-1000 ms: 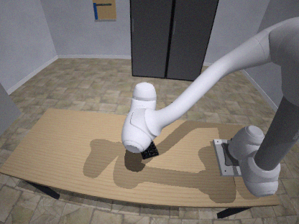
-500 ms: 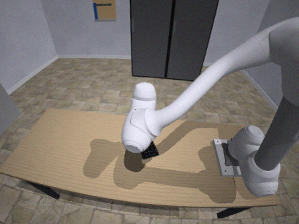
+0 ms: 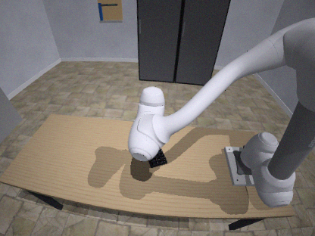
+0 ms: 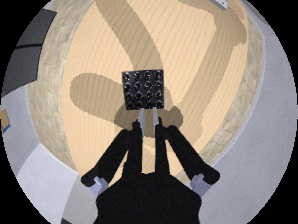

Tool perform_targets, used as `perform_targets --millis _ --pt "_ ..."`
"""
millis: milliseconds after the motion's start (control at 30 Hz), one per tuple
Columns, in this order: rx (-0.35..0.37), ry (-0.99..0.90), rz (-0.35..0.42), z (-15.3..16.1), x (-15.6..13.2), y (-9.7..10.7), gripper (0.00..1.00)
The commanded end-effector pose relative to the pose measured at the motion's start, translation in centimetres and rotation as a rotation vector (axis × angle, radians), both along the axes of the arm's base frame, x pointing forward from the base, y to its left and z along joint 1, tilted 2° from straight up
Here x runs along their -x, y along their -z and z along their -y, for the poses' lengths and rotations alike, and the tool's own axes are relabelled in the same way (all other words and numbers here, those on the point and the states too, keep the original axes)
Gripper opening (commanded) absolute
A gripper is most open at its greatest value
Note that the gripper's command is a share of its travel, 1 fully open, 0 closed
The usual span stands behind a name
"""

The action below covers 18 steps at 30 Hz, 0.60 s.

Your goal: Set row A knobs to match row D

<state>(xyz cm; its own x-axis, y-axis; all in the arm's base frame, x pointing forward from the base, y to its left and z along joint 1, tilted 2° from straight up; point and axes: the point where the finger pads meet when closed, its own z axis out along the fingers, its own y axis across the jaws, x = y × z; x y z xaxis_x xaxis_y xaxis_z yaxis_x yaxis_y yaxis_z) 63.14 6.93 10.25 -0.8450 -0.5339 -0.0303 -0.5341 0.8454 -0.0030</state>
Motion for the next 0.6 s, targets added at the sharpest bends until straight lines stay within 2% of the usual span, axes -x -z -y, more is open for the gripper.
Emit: perform_targets --millis 0,567 --pt "0.002 0.0 0.002 -0.1 -0.1 0.1 0.12" --pt "0.002 0.0 0.002 -0.2 -0.2 2.0 0.12"
